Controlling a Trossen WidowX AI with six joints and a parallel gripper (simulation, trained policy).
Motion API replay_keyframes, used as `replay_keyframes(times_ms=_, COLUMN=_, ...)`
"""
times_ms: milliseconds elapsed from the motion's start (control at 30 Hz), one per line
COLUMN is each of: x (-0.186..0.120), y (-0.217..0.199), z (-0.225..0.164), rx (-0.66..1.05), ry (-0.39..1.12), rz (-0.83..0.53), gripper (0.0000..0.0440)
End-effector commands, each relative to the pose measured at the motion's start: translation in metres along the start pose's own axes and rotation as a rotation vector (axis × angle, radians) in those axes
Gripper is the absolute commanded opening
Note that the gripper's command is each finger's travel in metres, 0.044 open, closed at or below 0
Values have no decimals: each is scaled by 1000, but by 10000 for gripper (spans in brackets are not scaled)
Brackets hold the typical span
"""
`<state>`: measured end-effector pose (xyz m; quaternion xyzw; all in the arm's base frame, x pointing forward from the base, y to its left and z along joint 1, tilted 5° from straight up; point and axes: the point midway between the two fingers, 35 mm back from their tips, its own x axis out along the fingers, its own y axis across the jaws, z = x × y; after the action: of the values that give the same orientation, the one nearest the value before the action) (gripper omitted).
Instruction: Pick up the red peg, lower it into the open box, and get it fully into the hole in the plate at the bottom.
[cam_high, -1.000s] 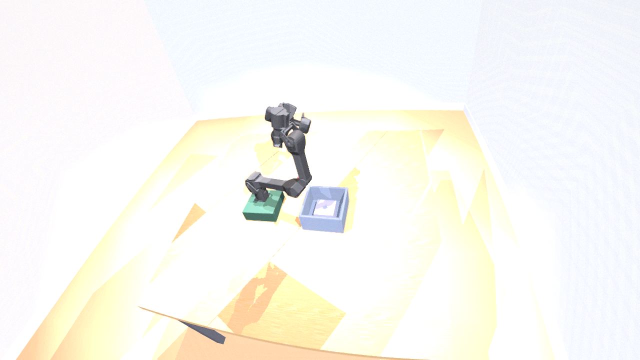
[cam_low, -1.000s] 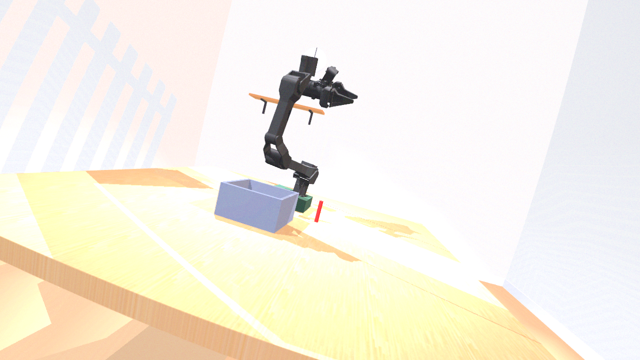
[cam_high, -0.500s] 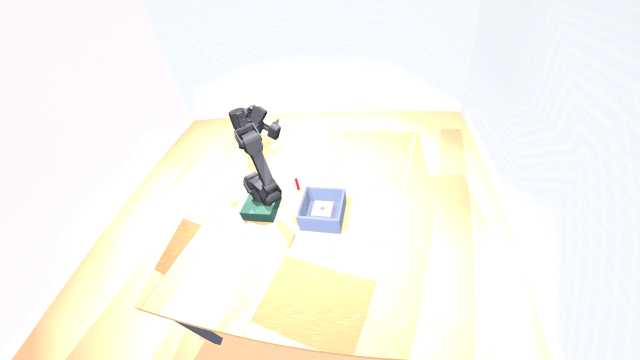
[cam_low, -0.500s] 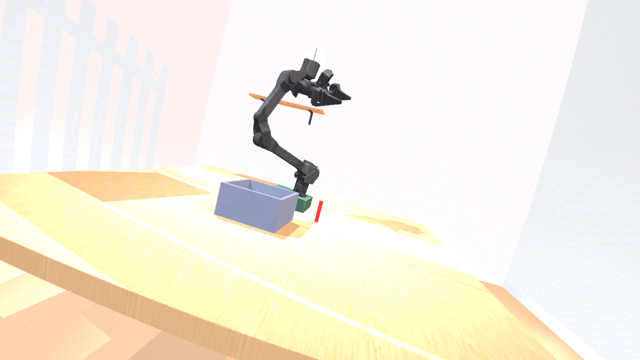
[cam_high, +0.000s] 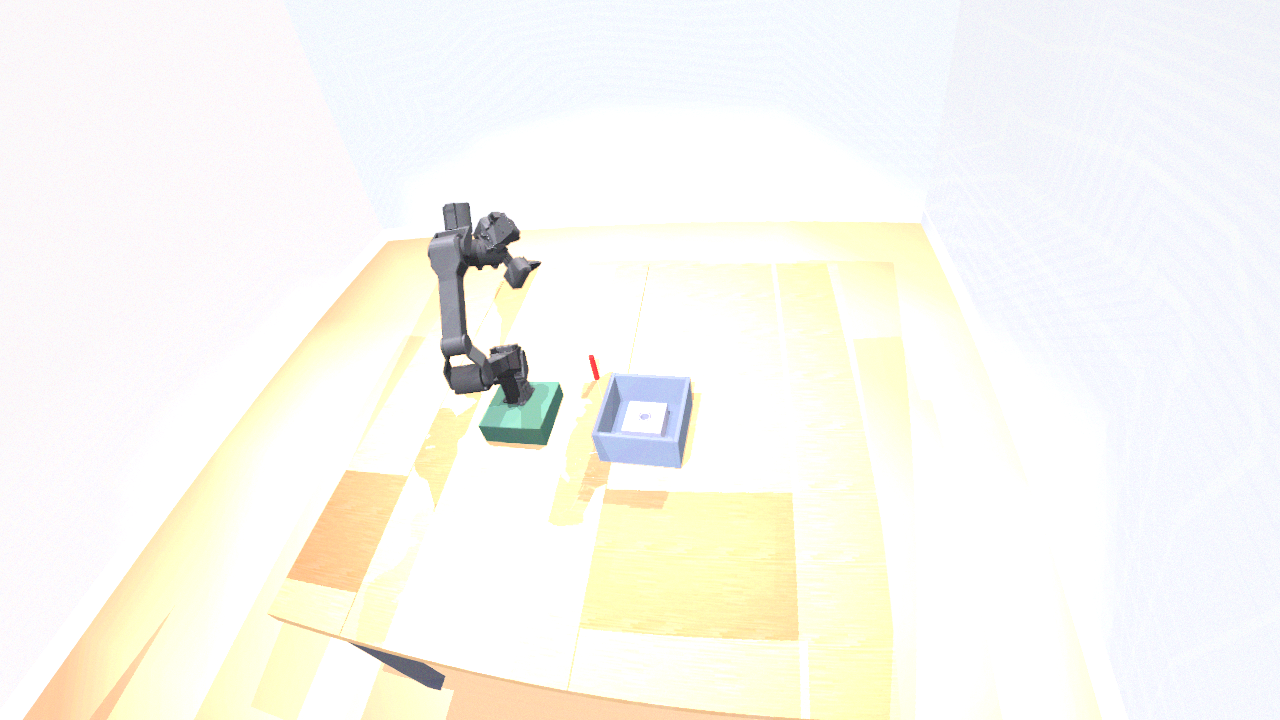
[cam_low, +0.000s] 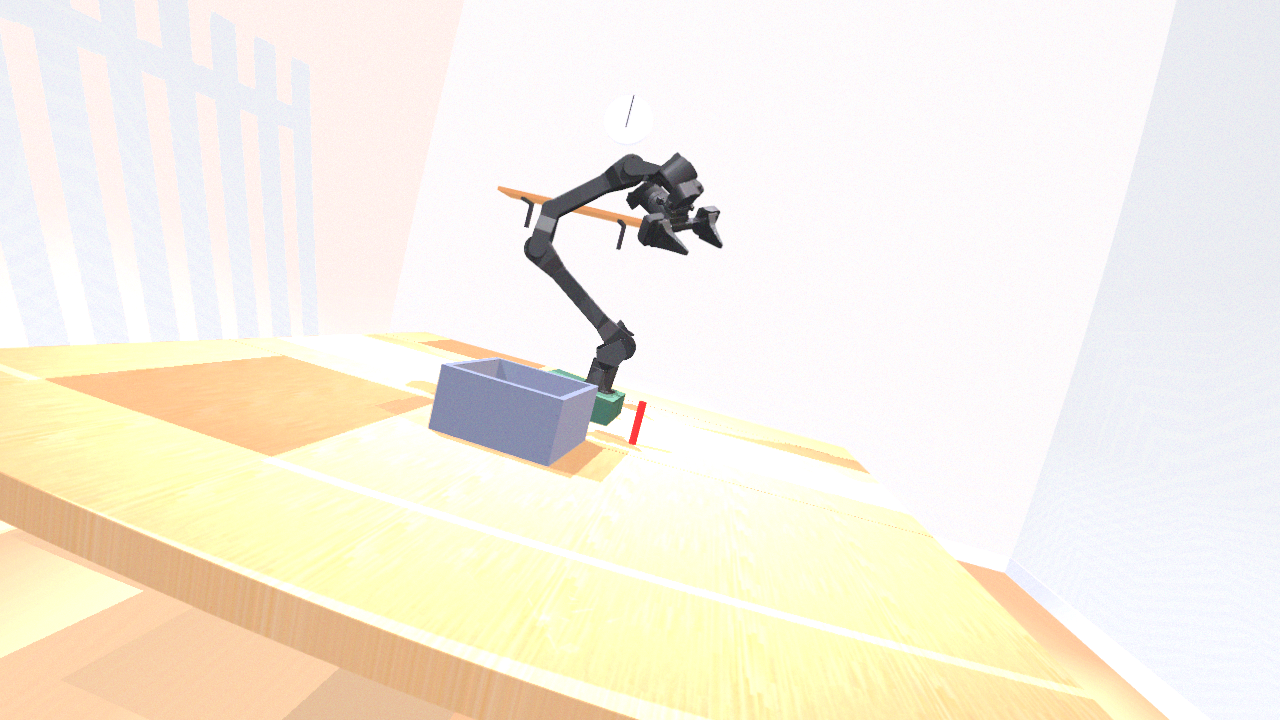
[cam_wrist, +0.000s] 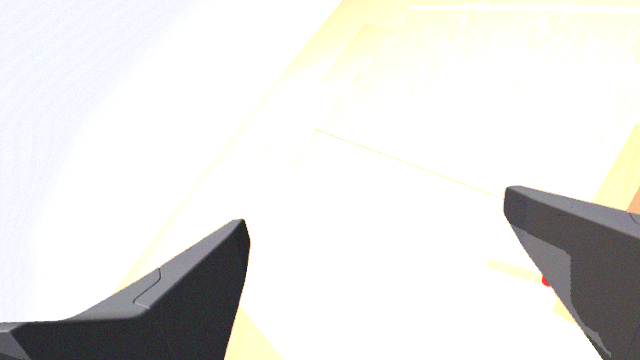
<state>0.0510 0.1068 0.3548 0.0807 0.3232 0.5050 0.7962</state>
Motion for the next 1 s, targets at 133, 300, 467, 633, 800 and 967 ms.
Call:
replay_keyframes(times_ms=133, x=40, y=-2, z=-25, rx=167, ry=114, rz=-216, gripper=440)
replay_keyframes(times_ms=300, x=64, y=-12, z=-36, rx=292, ry=170, rz=-340, gripper=440)
replay_keyframes(times_ms=467, x=86, y=-26, z=-46, rx=421, ry=220, rz=-459, gripper=440)
replay_keyframes(times_ms=633, x=105, y=-44, z=-56, rx=553, ry=266, rz=-574, gripper=440)
replay_keyframes(times_ms=800, x=121, y=-65, z=-68, rx=686, ry=308, rz=-687, gripper=440)
replay_keyframes(times_ms=967, x=134, y=-88, z=-82, rx=820, ry=347, rz=-799, gripper=440)
